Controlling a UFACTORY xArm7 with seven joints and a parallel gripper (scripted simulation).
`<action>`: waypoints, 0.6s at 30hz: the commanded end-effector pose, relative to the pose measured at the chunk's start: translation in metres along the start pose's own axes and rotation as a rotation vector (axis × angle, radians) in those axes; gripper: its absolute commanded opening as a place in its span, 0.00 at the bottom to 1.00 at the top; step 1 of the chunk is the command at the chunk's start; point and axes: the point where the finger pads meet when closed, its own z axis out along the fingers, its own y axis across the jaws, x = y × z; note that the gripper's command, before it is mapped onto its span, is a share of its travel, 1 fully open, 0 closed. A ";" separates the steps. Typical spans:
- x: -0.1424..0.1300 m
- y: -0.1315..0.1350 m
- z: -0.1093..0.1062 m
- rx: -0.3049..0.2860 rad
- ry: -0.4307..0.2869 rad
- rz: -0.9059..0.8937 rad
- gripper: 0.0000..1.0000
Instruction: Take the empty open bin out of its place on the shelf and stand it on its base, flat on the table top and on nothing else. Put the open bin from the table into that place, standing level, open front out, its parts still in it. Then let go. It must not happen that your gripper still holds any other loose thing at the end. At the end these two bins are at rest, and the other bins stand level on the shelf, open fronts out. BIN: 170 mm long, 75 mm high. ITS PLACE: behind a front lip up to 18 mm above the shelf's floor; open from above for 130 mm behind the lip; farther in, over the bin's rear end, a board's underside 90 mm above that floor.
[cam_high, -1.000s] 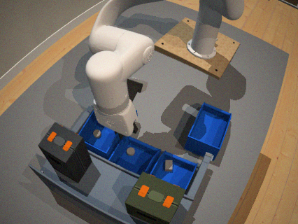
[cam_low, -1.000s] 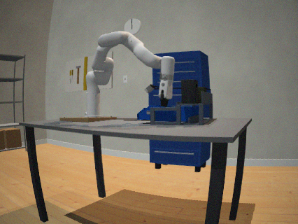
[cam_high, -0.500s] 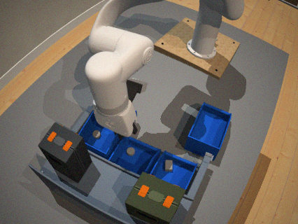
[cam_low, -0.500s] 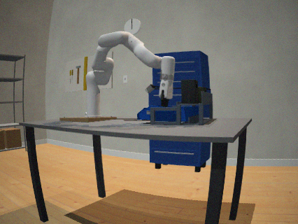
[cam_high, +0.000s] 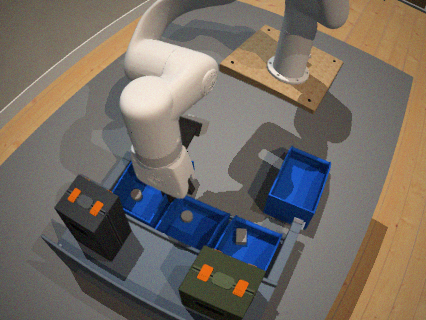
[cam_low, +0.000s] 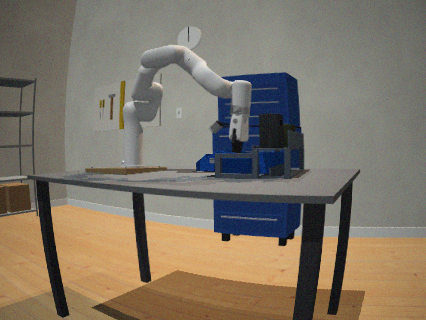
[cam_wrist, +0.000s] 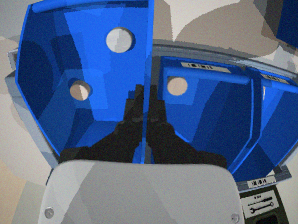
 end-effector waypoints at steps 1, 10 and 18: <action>-0.003 0.000 -0.002 0.001 -0.007 0.000 0.00; -0.008 0.000 -0.003 0.001 -0.012 0.000 0.00; -0.010 0.000 -0.003 0.001 -0.015 0.000 0.00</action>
